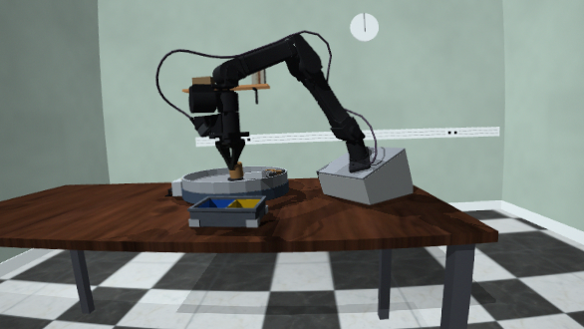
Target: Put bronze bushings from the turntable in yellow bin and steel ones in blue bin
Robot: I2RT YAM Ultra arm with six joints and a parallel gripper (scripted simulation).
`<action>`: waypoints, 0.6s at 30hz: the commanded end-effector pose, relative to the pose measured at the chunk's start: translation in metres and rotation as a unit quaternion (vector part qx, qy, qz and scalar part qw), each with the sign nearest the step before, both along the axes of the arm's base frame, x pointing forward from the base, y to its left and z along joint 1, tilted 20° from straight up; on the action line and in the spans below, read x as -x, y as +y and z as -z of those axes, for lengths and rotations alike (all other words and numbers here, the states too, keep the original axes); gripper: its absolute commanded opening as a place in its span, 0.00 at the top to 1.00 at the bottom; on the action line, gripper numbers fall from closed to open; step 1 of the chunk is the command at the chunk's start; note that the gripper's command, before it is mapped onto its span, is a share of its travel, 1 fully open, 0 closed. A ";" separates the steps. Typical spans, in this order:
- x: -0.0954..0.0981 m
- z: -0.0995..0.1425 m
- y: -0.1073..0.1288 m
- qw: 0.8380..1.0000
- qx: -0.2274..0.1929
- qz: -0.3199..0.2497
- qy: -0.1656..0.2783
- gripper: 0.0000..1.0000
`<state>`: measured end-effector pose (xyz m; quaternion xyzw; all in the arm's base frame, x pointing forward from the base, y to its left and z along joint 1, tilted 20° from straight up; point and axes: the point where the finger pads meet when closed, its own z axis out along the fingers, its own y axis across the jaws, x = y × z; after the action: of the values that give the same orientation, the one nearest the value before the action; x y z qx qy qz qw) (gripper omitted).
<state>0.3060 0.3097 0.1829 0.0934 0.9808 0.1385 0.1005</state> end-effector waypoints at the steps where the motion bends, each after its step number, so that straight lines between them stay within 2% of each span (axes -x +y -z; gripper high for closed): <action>1: -0.001 -0.017 -0.002 1.000 -0.007 0.004 -0.015 1.00; 6: -0.006 -0.011 0.004 1.000 -0.012 0.004 -0.019 1.00; 7: -0.001 0.009 0.000 1.000 0.006 0.003 -0.001 1.00; 10: -0.002 0.004 0.001 1.000 -0.002 0.003 -0.009 1.00; 12: -0.003 0.022 0.004 1.000 0.007 0.002 0.000 1.00; 18: -0.011 0.056 0.013 1.000 0.007 0.003 0.000 1.00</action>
<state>0.3067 0.3122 0.1328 0.0938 0.9855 0.1154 0.0816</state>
